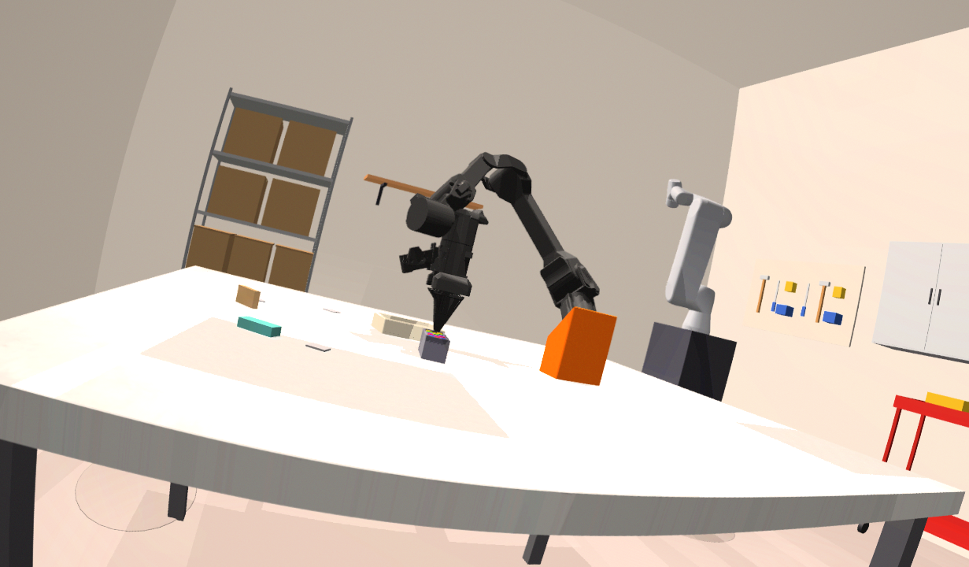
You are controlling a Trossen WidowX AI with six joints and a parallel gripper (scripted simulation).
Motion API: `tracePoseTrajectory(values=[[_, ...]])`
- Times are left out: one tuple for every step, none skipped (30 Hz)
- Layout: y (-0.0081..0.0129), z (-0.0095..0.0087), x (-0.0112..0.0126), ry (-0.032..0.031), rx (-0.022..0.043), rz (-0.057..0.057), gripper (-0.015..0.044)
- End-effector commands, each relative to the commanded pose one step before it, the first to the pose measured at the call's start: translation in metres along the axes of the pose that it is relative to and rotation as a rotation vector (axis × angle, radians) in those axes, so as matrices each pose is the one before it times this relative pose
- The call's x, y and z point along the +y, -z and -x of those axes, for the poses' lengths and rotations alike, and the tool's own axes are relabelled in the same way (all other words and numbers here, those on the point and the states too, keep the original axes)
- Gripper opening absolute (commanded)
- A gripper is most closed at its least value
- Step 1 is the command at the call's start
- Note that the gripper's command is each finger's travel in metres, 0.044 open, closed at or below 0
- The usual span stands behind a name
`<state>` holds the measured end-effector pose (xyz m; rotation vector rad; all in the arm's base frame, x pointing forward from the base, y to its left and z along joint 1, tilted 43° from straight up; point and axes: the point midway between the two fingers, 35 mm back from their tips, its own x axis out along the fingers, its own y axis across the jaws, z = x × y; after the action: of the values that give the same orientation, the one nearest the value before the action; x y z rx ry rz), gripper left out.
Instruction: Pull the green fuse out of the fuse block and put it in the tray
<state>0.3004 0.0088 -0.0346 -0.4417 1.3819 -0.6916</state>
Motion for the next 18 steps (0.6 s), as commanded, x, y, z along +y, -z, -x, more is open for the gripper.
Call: tracePoseTrajectory(values=[[-0.00048,-0.00053,-0.00027,0.00314,-0.00349,0.0043,0.0062],[0.00000,0.00000,0.00000,0.00000,0.00000,0.0000,0.0062],[0.00000,0.00000,0.00000,0.00000,0.00000,0.0000,0.0062],[0.00000,-0.00015,0.00000,0.00000,0.00000,0.0000,0.0062],[0.00000,-0.00029,0.00000,0.00001,0.00000,0.0000,0.0062],[0.00000,-0.00045,0.00000,0.00001,0.00000,0.0000,0.0062],[0.00000,-0.00056,0.00000,0.00001,-0.00001,0.0000,0.0062],[0.00000,-0.00068,-0.00001,0.00002,-0.00001,0.0000,0.0062],[0.00000,-0.00080,-0.00001,0.00002,-0.00001,0.0000,0.0062],[0.00000,-0.00090,-0.00001,0.00003,-0.00001,0.0000,0.0062],[0.00000,-0.00095,-0.00002,0.00003,-0.00001,0.0000,0.0062],[0.00000,-0.00097,-0.00002,0.00004,-0.00001,0.0000,0.0062],[0.00001,-0.00097,-0.00002,0.00004,-0.00001,0.0000,0.0062],[0.00001,-0.00097,-0.00002,0.00005,-0.00001,0.0000,0.0062],[0.00001,-0.00096,-0.00002,0.00005,-0.00001,0.0000,0.0062],[0.00001,-0.00077,-0.00002,0.00004,-0.00001,0.0000,0.0062],[0.00001,-0.00047,-0.00001,0.00003,0.00000,0.0000,0.0062],[0.00000,-0.00016,0.00000,0.00001,0.00000,0.0000,0.0062]])
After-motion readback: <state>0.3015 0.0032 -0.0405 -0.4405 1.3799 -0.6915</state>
